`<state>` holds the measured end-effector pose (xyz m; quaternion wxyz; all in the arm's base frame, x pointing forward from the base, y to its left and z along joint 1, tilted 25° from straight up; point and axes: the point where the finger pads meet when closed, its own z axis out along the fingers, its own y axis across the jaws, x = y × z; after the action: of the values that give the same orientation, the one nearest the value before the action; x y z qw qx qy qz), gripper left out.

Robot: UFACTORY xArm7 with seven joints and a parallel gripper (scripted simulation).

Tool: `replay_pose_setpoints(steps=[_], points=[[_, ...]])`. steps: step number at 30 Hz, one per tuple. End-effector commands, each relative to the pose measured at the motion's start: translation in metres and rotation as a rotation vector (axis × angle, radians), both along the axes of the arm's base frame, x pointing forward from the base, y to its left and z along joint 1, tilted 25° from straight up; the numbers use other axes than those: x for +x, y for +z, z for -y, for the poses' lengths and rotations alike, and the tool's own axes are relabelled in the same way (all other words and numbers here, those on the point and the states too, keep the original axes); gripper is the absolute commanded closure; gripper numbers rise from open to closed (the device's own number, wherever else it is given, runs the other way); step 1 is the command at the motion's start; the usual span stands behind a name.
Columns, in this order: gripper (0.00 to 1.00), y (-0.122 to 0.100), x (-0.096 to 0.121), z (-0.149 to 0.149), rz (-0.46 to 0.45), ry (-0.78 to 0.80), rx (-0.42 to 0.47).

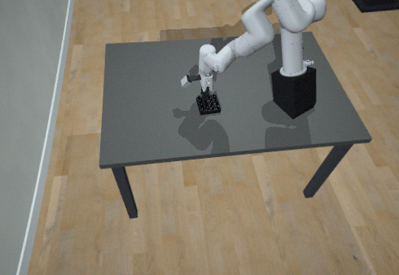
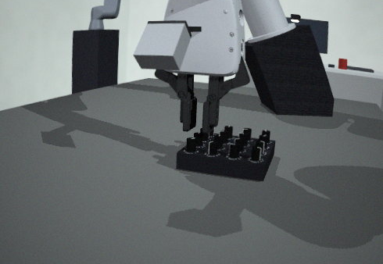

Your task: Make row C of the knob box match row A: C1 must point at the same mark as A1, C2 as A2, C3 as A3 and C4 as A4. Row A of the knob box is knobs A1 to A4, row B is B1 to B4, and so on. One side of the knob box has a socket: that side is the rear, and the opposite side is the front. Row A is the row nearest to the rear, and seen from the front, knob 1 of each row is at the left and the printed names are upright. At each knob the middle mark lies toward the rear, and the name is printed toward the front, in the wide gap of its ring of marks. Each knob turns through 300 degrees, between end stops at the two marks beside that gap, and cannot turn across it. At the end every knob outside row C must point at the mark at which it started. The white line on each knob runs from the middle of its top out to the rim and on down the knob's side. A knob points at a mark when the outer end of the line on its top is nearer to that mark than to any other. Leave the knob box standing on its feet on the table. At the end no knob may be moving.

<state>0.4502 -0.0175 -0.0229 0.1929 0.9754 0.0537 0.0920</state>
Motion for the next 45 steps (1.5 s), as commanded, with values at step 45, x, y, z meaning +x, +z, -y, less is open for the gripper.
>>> replay_pose_setpoints(steps=[45], points=[[0.81, -0.01, 0.003, 0.004, 0.003, 0.001, 0.001]])
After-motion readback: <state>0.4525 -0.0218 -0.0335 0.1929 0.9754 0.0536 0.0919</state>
